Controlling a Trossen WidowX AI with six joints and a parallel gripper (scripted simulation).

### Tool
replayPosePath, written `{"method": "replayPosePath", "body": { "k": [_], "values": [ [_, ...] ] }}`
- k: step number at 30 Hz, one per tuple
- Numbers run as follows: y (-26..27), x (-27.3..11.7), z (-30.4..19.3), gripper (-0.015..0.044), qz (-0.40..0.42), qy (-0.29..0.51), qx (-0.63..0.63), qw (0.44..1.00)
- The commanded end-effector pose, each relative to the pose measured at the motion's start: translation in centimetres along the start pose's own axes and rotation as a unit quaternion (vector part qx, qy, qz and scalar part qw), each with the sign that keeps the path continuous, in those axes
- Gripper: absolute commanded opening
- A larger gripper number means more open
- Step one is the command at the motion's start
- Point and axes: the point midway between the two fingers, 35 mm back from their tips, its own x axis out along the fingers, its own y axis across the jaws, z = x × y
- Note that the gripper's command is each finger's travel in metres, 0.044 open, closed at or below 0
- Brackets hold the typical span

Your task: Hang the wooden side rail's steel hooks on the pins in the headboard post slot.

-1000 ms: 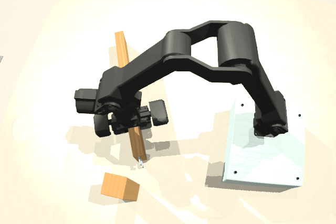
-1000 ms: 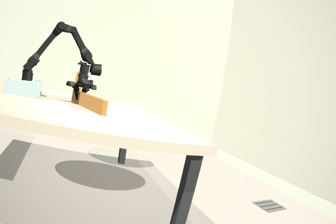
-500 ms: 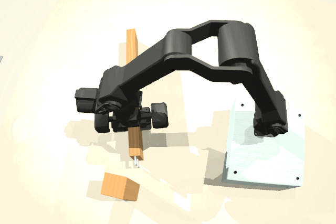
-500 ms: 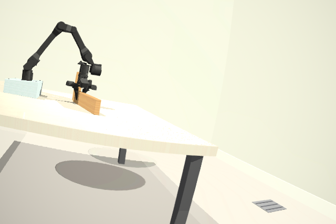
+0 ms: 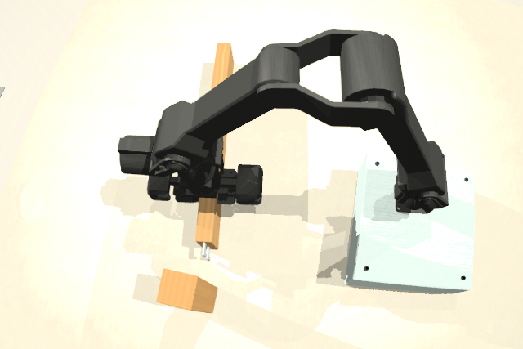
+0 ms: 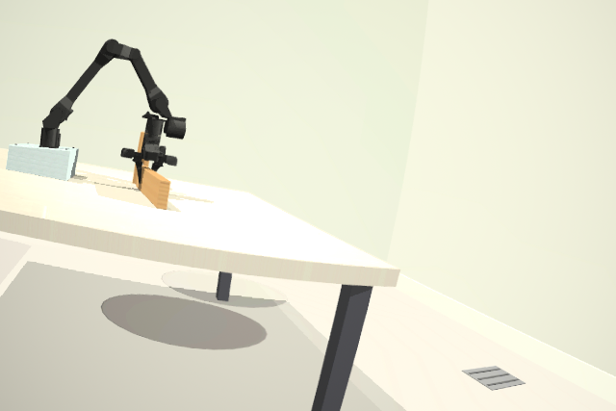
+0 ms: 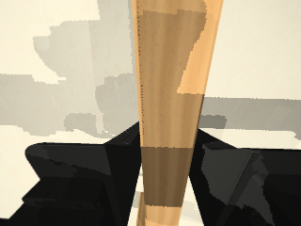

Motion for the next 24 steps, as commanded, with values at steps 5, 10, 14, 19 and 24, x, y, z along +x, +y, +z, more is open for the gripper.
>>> {"method": "replayPosePath", "body": {
  "k": [5, 10, 14, 19, 24],
  "values": [
    [-0.7, 0.0, 0.1, 0.0000, -0.001, -0.001, 0.047, 0.999],
    [-1.2, 0.0, 0.1, 0.0000, -0.001, -0.001, 0.066, 0.998],
    [-1.4, 0.0, 0.0, 0.0000, -0.001, -0.001, 0.066, 0.998],
    [-1.6, 0.0, 0.0, 0.0000, -0.001, -0.001, 0.066, 0.998],
    [-1.2, 0.0, 0.0, 0.0000, 0.001, 0.000, 0.060, 0.998]
  ]
}}
